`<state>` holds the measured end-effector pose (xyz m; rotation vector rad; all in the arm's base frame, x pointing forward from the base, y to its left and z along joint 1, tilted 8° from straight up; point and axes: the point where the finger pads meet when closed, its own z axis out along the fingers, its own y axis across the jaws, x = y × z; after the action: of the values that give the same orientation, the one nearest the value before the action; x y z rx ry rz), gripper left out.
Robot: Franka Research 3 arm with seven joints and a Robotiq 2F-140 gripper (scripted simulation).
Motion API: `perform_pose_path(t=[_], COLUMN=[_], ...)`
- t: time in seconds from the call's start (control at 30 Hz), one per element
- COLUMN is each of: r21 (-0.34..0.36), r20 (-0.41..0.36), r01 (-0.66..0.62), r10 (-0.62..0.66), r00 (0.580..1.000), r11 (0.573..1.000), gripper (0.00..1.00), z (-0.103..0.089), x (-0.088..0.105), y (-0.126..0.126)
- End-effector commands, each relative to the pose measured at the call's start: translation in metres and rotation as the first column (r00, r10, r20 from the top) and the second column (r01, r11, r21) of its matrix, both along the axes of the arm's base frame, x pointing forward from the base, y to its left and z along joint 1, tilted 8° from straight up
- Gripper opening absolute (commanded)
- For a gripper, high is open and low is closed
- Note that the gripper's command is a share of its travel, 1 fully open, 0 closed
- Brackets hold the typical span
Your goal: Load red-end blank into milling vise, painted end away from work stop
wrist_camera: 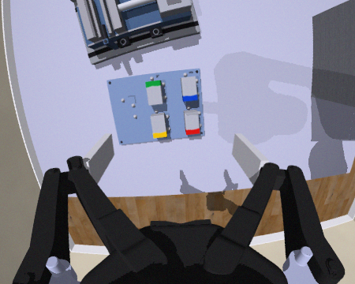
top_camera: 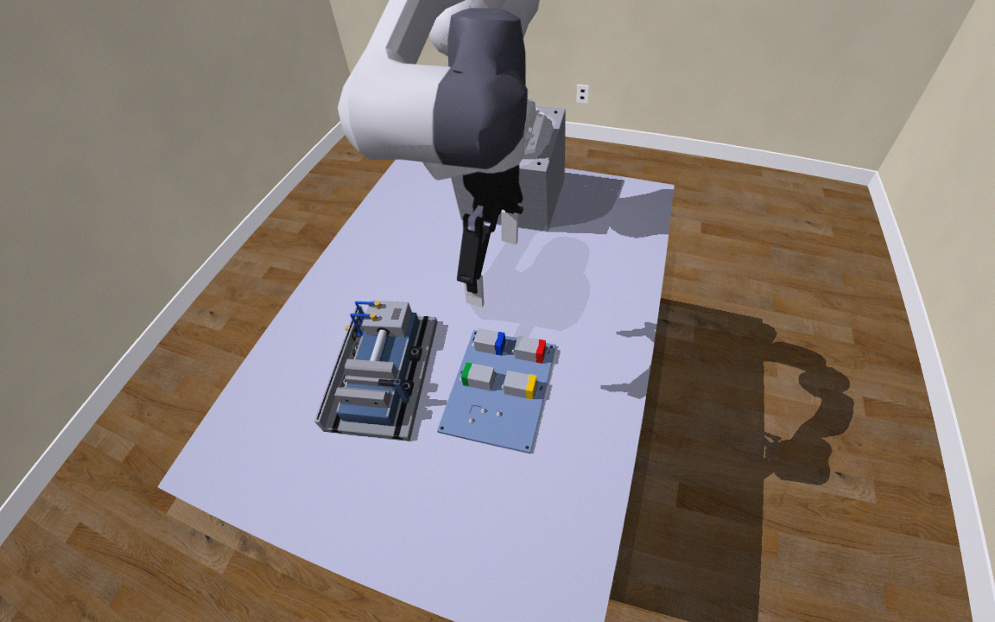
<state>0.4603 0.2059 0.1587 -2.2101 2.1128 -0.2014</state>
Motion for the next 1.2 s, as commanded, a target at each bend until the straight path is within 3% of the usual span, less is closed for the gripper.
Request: perform_pose_path(t=[0.0,0.23,0.27,0.4,0.8,0.83,0.97,1.17], r21=[0.038,0.038,0.007,0.038,0.038,0.008,0.038,0.038], r20=[-0.014,-0.014,-0.004,-0.014,-0.014,-0.004,-0.014,-0.014], r01=[-0.127,-0.127,-0.026,-0.127,-0.127,-0.026,-0.127,-0.127], r10=[0.128,0.128,0.026,0.128,0.128,0.027,0.128,0.128], r00=[0.992,0.992,1.0,0.992,0.992,1.0,0.992,0.992], r11=[0.991,0.991,1.0,0.991,0.991,1.0,0.991,0.991], gripper=[1.0,1.0,1.0,1.0,1.0,1.0,1.0,1.0], z=[-0.0002,-0.0002,0.0,-0.0004,-0.0004,-0.0002,-0.0006,-0.0006], x=[-0.0002,-0.0002,0.0001,0.0003,0.0003,0.0005,0.0006,0.0006], y=[-0.0007,-0.0007,0.0,0.0,0.0,0.0006,0.0004,0.0004])
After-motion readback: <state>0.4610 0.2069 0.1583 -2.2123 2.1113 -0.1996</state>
